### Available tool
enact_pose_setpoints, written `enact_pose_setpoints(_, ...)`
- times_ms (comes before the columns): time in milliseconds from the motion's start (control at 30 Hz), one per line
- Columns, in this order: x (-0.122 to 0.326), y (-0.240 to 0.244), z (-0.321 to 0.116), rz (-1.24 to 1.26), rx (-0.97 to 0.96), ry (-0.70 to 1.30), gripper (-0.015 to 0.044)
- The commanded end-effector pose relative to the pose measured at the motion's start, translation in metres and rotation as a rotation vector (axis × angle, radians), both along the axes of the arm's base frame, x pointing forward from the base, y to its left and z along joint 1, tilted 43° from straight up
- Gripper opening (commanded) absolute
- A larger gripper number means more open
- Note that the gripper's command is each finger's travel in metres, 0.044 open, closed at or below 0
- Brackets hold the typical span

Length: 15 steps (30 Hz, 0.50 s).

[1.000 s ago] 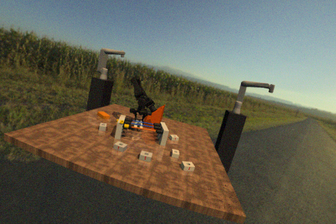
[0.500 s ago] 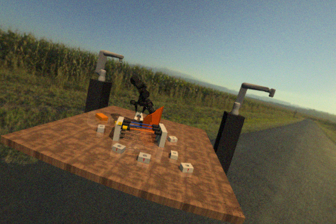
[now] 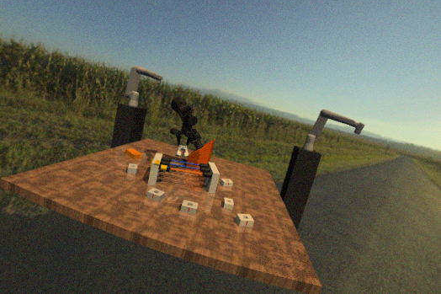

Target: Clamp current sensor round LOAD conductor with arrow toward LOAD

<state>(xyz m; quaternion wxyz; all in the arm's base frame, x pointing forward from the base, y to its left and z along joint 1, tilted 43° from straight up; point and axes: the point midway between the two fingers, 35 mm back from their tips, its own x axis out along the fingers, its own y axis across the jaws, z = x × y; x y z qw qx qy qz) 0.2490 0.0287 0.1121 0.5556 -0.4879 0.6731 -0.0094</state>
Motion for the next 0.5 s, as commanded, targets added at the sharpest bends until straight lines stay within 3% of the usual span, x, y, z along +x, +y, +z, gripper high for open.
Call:
enact_pose_setpoints(0,0.016,0.007,0.003,0.078,-0.005,0.061,0.0)
enact_pose_setpoints(467,0.07,0.027,-0.002,0.356,-0.041,0.307,0.0)
